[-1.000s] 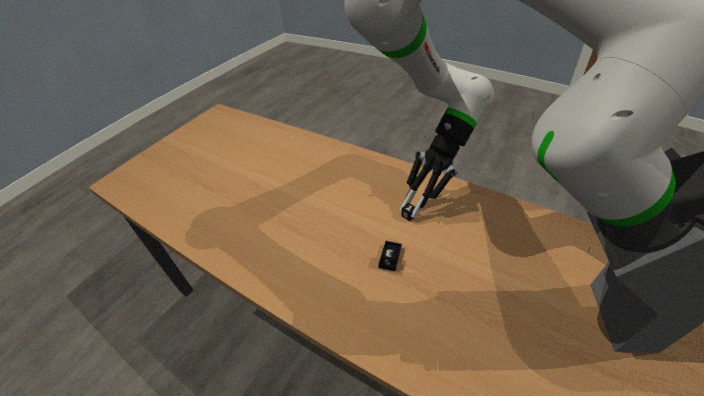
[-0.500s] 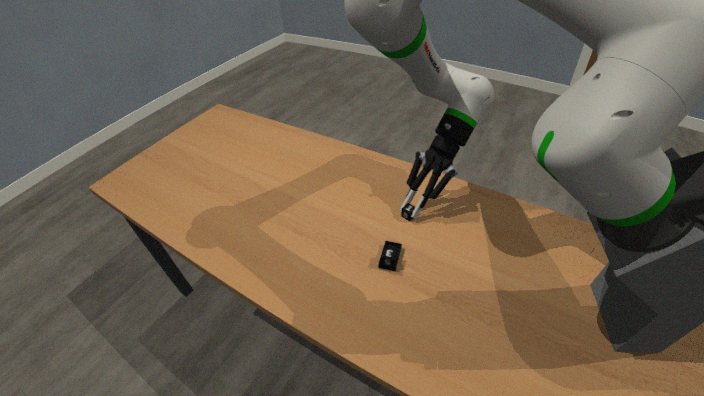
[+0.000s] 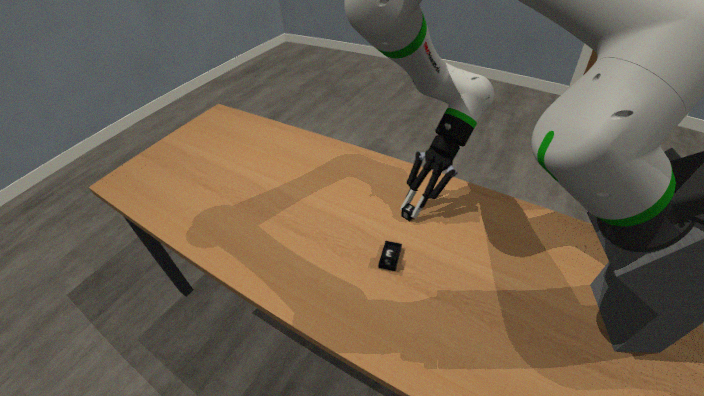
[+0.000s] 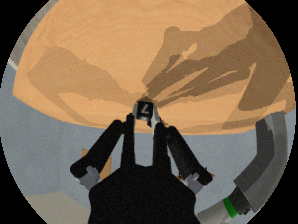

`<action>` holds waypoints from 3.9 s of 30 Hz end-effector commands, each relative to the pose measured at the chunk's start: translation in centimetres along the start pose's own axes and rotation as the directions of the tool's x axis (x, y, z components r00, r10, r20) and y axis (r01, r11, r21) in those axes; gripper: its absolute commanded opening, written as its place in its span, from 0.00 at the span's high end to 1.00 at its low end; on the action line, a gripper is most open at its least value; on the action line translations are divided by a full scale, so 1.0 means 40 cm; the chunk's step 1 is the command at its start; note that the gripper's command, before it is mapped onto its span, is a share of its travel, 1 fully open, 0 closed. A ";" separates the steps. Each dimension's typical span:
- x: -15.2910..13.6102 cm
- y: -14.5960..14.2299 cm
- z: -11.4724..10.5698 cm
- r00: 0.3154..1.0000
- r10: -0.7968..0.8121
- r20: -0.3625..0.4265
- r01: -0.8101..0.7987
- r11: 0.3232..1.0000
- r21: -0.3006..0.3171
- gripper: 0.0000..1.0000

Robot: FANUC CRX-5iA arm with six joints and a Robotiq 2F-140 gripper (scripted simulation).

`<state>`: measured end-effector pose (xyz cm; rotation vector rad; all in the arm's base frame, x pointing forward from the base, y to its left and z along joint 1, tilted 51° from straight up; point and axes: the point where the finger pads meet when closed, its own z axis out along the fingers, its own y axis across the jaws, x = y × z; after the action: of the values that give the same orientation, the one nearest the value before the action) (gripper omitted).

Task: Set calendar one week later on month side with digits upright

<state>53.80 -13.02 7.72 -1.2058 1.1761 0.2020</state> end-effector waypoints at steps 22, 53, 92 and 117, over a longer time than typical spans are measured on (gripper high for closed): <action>0.000 0.000 0.000 1.000 0.000 0.000 0.000 1.000 0.000 0.83; 0.000 0.000 0.000 1.000 0.000 0.000 0.000 1.000 0.000 0.59; -0.109 0.000 -0.110 1.000 0.000 0.000 0.000 1.000 0.000 0.59; -0.135 0.000 -0.121 0.966 0.000 -0.259 0.000 1.000 0.000 0.59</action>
<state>48.59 -14.62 12.34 -1.2523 1.3665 0.0693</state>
